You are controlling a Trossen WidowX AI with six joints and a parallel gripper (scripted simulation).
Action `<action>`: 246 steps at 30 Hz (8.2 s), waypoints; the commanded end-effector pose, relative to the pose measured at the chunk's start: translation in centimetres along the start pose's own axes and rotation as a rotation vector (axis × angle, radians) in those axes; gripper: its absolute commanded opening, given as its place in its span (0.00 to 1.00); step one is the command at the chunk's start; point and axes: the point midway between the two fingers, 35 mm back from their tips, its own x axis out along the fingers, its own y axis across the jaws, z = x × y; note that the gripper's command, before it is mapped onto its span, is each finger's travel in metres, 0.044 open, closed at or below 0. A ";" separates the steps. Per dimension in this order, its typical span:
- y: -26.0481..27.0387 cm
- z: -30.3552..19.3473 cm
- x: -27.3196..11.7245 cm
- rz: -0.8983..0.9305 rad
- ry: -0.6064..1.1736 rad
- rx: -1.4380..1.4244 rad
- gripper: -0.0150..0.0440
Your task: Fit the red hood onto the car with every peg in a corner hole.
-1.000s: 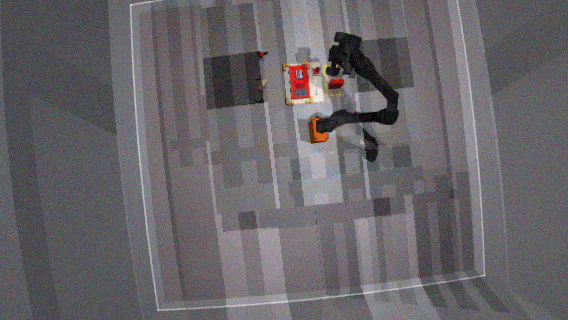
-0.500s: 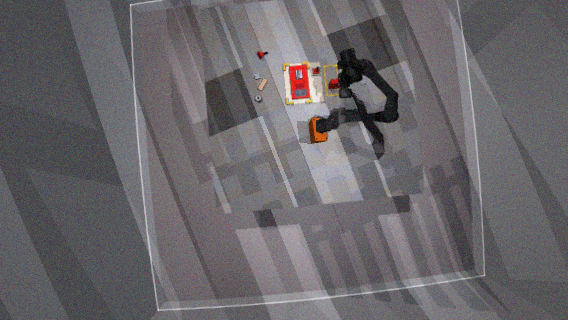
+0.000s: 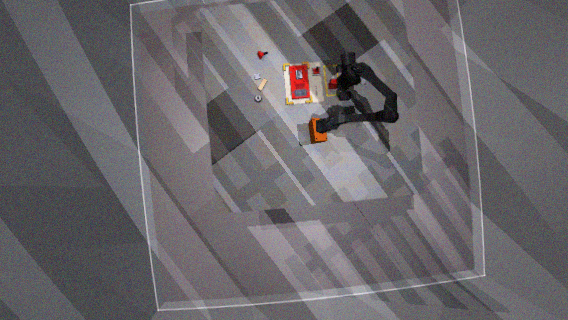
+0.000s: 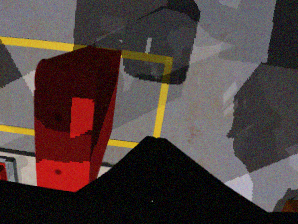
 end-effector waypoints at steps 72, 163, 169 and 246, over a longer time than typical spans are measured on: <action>3.9 0.4 1.6 0.000 -0.009 0.000 0.25; 10.5 -0.8 1.6 -0.005 -0.008 -1.568 1.00; 10.5 -0.8 1.6 -0.005 -0.008 -1.568 1.00; 10.3 -0.5 7.2 -0.007 -0.010 -1.568 1.00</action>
